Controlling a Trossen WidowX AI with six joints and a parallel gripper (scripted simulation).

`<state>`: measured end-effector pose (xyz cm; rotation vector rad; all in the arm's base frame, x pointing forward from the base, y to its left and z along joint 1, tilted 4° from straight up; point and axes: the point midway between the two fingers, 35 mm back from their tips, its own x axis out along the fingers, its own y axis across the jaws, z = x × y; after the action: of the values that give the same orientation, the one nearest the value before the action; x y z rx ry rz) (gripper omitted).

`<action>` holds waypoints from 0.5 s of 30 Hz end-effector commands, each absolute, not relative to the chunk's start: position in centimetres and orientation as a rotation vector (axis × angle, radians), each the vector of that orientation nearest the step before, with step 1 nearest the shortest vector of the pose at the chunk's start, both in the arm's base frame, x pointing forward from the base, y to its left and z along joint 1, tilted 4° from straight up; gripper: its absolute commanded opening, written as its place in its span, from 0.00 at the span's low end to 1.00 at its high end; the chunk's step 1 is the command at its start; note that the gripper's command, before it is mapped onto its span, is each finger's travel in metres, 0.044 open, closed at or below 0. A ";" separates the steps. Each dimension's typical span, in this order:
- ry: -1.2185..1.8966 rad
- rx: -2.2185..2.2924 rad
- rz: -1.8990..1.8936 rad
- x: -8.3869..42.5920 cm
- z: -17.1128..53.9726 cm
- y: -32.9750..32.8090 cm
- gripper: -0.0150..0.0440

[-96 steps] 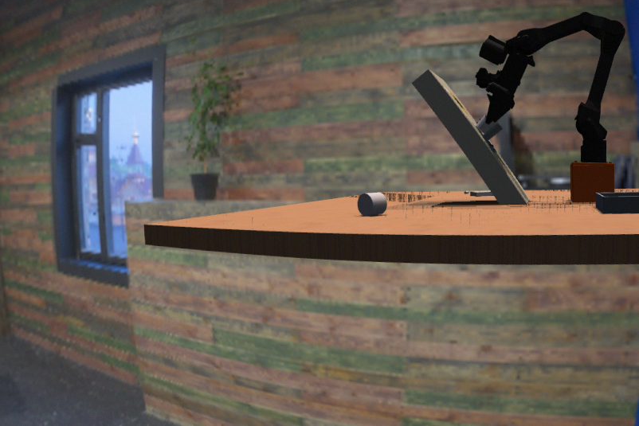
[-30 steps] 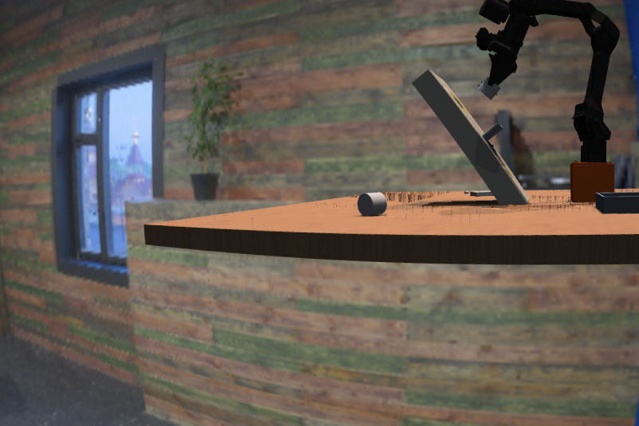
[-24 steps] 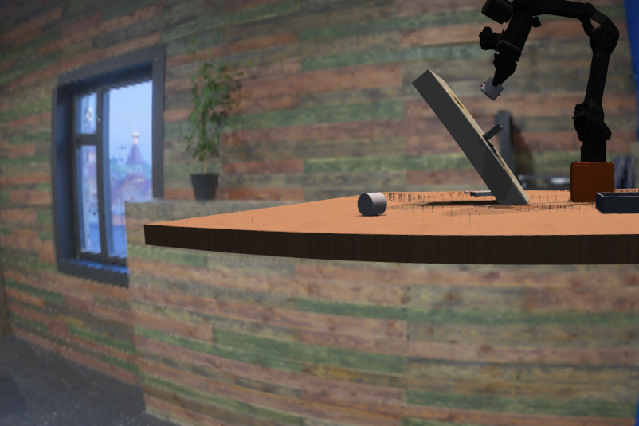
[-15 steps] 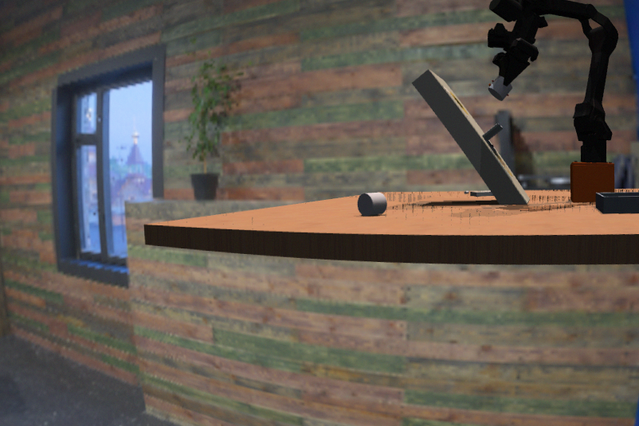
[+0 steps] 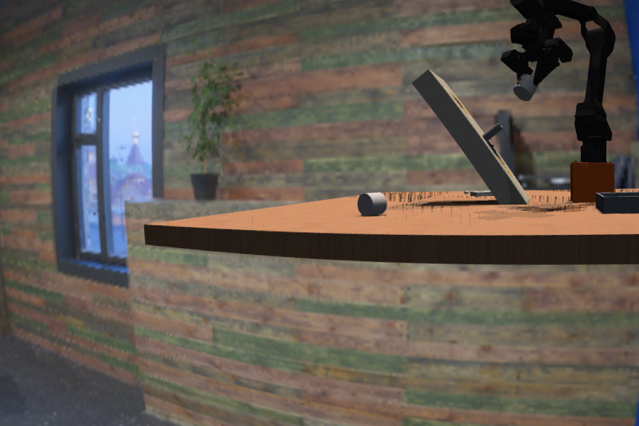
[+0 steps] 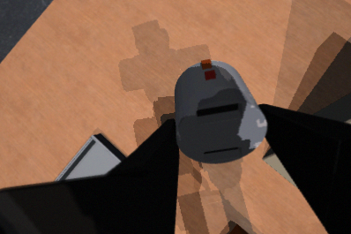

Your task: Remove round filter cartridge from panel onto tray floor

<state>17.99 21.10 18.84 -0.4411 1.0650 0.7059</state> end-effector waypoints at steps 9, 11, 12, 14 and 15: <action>0.996 -0.569 0.969 13.5 18.5 24.2 0.25; 0.996 -0.569 0.969 13.5 18.5 24.2 0.25; 0.996 -0.569 0.969 13.5 18.5 24.2 0.25; 0.996 -0.571 0.971 13.5 18.5 24.3 0.25; 0.994 -0.575 0.980 13.3 18.3 24.5 0.25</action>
<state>13.72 24.08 18.29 -0.5676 1.0092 0.9517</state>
